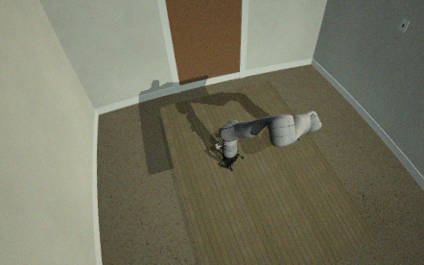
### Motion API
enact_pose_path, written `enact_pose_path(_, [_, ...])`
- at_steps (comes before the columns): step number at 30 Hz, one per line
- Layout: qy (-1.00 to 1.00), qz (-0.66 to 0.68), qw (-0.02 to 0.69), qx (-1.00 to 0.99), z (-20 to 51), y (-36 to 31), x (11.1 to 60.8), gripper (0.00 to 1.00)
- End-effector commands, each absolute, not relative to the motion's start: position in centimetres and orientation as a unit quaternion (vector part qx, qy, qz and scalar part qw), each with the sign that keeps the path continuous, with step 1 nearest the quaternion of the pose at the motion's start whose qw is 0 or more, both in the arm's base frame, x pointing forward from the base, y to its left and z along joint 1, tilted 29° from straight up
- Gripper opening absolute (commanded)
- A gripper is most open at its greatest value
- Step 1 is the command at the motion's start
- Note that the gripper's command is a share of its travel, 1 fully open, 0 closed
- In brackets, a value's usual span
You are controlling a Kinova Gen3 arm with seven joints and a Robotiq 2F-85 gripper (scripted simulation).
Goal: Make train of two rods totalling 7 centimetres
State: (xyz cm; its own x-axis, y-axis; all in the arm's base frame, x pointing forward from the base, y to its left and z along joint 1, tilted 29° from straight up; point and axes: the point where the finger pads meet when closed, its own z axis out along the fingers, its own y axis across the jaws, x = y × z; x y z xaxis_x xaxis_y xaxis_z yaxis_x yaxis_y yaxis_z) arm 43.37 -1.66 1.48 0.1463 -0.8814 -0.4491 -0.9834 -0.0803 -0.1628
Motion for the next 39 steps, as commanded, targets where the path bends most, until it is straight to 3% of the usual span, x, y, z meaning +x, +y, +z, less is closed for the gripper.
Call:
enact_pose_path(1, [0.643,0.117,0.217,-0.725,1.5,-1.7,43.4,0.05])
enact_pose_path(14, [0.643,0.117,0.217,-0.725,2.4,-2.2,43.3,0.05])
enact_pose_path(28, [0.643,0.117,0.217,-0.725,10.0,-6.2,42.4,0.05])
enact_pose_path(39, [0.643,0.117,0.217,-0.725,10.3,-6.4,42.3,0.05])
